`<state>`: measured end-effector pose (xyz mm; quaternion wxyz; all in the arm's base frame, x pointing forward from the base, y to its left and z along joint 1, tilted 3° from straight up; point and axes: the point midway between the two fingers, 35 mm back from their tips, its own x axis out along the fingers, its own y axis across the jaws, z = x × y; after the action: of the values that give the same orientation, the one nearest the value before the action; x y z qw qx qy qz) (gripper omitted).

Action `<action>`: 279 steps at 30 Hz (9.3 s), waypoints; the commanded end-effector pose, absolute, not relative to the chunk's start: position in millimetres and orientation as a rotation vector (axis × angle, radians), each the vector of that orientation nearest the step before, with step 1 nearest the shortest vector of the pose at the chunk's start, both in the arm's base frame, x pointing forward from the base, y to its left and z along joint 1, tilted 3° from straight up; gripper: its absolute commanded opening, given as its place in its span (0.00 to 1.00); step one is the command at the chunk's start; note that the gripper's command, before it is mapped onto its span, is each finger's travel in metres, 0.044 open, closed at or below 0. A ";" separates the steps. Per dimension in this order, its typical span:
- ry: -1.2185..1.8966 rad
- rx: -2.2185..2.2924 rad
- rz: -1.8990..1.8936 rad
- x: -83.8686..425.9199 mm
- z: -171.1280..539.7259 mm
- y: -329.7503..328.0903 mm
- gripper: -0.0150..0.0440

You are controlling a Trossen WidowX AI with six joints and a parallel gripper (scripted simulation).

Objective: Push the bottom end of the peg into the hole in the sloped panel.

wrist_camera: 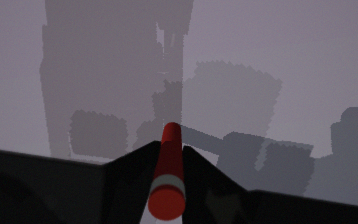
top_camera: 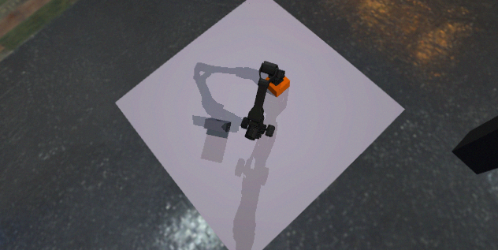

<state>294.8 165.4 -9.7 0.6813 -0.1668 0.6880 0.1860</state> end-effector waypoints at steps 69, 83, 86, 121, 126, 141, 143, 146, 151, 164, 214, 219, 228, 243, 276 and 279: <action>1.516 -0.158 0.485 322.1 50.6 124.4 0.25; 1.491 -0.092 0.505 328.8 45.7 110.0 0.25; 1.484 -0.078 0.509 330.2 44.7 106.9 0.25; 1.388 0.071 0.550 343.1 35.3 68.3 0.25; 1.371 0.091 0.554 344.5 34.2 62.5 0.25; 1.316 0.146 0.566 348.0 31.5 44.9 0.25; 1.308 0.153 0.567 348.4 31.2 42.5 0.25; 1.296 0.163 0.569 348.9 30.7 38.9 0.25; 1.276 0.179 0.572 349.7 30.1 32.9 0.25; 1.221 0.219 0.577 351.0 28.6 17.1 0.25; 0.980 0.330 0.571 346.8 27.3 -44.9 0.25; 0.954 0.337 0.568 345.5 27.5 -51.1 0.25; 0.907 0.348 0.561 342.7 28.0 -62.2 0.25; 0.827 0.361 0.548 336.9 29.3 -80.5 0.25; 0.648 0.366 0.504 318.9 33.9 -118.9 0.25; 0.647 0.366 0.503 319.7 33.3 -118.8 0.25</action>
<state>321.2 -120.5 34.6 0.9012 0.1742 0.3154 0.2409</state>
